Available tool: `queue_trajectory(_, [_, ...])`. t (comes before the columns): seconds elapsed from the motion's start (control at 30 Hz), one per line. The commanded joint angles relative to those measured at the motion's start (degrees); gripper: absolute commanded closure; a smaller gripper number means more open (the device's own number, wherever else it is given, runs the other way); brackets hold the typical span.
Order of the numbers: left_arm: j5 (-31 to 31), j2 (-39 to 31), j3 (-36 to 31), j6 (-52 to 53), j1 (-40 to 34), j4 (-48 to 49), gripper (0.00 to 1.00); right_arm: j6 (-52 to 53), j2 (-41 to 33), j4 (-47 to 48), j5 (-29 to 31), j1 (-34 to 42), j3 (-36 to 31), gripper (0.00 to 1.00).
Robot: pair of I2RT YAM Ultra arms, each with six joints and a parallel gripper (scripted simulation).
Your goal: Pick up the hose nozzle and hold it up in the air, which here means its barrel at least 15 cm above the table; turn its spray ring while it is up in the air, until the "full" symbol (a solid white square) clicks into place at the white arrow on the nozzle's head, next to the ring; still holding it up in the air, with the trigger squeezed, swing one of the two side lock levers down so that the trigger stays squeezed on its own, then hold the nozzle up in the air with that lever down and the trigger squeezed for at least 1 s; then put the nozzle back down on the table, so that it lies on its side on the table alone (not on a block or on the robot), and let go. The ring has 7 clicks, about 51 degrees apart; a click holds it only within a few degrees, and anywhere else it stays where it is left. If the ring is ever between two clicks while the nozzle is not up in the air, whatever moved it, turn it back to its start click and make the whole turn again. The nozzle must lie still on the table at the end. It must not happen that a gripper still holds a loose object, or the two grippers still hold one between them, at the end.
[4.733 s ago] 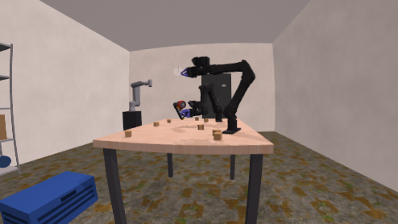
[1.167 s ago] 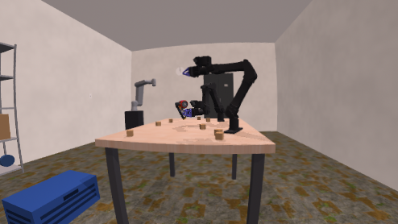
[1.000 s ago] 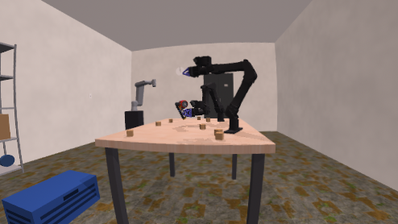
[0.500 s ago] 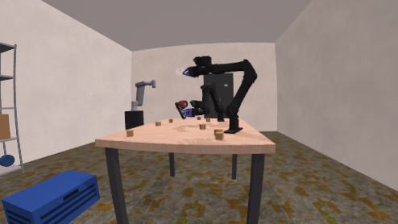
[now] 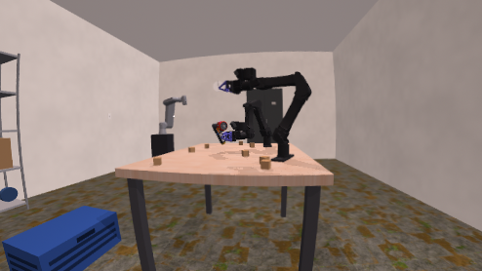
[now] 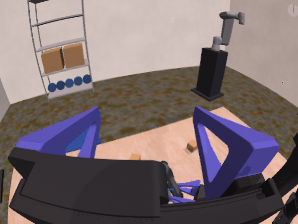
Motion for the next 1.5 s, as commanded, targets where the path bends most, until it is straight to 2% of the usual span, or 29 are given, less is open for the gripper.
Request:
queue_trajectory(0.0, [0.4,0.5,1.9,0.3,0.4,0.4,0.13,0.5,-2.2,5.8,0.0,0.3,1.7,0.65])
queue_trajectory(0.03, [0.4,0.5,1.9,0.3,0.4,0.4,0.13,0.5,-2.2,5.8,0.0,0.3,1.7,0.65])
queue_trajectory(0.07, [1.4,1.9,-2.1,-1.1,1.4,1.0,0.13,0.5,-2.2,5.8,0.0,0.3,1.7,0.65])
queue_trajectory(0.27, [10.9,3.7,-6.5,-5.5,5.0,11.2,0.13,0.5,-2.2,5.8,0.0,0.3,1.7,0.65])
queue_trajectory(0.33, [10.9,3.7,-6.5,-5.5,5.0,11.2,0.13,0.5,-2.2,5.8,0.0,0.3,1.7,0.65])
queue_trajectory(0.83, [35.7,10.9,-25.2,-16.1,19.0,38.1,0.13,0.5,-2.2,5.8,0.0,0.3,1.7,0.65])
queue_trajectory(0.9, [35.7,10.9,-25.2,-16.1,19.0,38.1,0.13,0.5,-2.2,5.8,0.0,0.3,1.7,0.65])
queue_trajectory(1.17, [48.3,14.8,-35.2,-21.5,26.3,51.9,0.13,0.5,-2.2,5.8,0.0,0.3,1.7,0.65])
queue_trajectory(1.4, [53.9,18.4,-41.1,-24.8,30.6,59.9,0.13,0.5,-2.2,5.8,0.0,0.3,1.7,0.65])
queue_trajectory(1.47, [53.9,18.4,-41.1,-24.8,30.6,59.9,0.13,0.5,-2.2,5.8,0.0,0.3,1.7,0.65])
